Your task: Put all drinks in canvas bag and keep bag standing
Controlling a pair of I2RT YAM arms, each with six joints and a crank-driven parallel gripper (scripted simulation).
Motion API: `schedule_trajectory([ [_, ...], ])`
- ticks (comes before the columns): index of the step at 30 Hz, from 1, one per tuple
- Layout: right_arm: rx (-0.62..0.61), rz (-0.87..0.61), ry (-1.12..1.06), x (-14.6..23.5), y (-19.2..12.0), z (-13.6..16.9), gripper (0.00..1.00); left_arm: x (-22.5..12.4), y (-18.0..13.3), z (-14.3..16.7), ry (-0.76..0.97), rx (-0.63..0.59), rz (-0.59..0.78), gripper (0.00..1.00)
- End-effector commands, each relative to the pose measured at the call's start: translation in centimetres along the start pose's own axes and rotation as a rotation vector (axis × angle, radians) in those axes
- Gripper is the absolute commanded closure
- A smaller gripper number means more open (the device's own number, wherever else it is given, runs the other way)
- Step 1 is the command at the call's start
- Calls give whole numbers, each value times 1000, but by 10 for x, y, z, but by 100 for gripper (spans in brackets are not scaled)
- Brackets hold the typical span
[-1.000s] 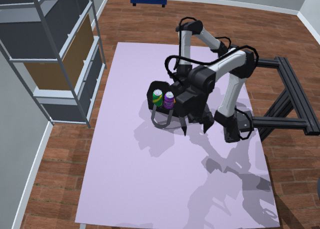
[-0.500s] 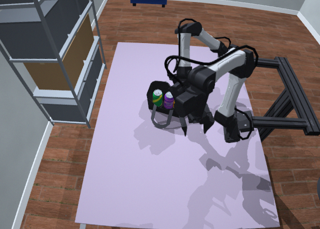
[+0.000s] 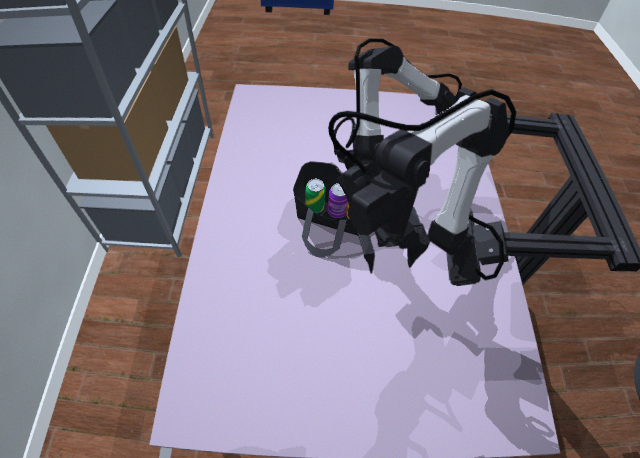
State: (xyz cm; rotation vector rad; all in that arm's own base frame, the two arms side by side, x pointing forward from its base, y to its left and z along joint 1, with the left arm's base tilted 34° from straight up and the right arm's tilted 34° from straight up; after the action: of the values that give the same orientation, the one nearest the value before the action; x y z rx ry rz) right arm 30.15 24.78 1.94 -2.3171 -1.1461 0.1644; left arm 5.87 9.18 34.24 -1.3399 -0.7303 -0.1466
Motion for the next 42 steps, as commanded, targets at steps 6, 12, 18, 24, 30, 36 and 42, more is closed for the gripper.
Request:
schedule_trajectory([
  [6,-23,-46,39,14,-6,-9,26,1,-7,0,11,-7,-19,9],
  [12,-21,4,-3,-1,12,4,26,1,-8,1,4,-3,-18,9],
  [18,-26,-17,32,10,11,-4,26,1,-8,1,4,-3,-18,9],
  [24,-26,-19,33,10,14,-2,26,1,-8,1,4,-3,-18,9],
  [30,-24,-10,19,4,17,1,26,0,-8,2,-3,2,-18,9],
  [36,-26,-19,30,10,20,1,26,0,-8,2,-3,2,-18,9],
  [42,-22,-44,19,11,8,3,26,0,-8,2,-3,2,-18,9],
])
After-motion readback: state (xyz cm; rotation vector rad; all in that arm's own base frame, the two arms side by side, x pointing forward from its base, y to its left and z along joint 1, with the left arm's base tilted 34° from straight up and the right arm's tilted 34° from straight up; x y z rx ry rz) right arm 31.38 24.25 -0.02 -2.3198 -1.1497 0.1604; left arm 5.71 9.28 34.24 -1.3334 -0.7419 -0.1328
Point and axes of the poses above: on each arm, the point where the finger pads meet when closed, its own y axis out along the fingers, its own x axis across the jaws, z = x × y, the point moved 9 cm from there along -y, back along the fingers, and after that the axes turned 8 degrees about -y, right-handed, at the moved point
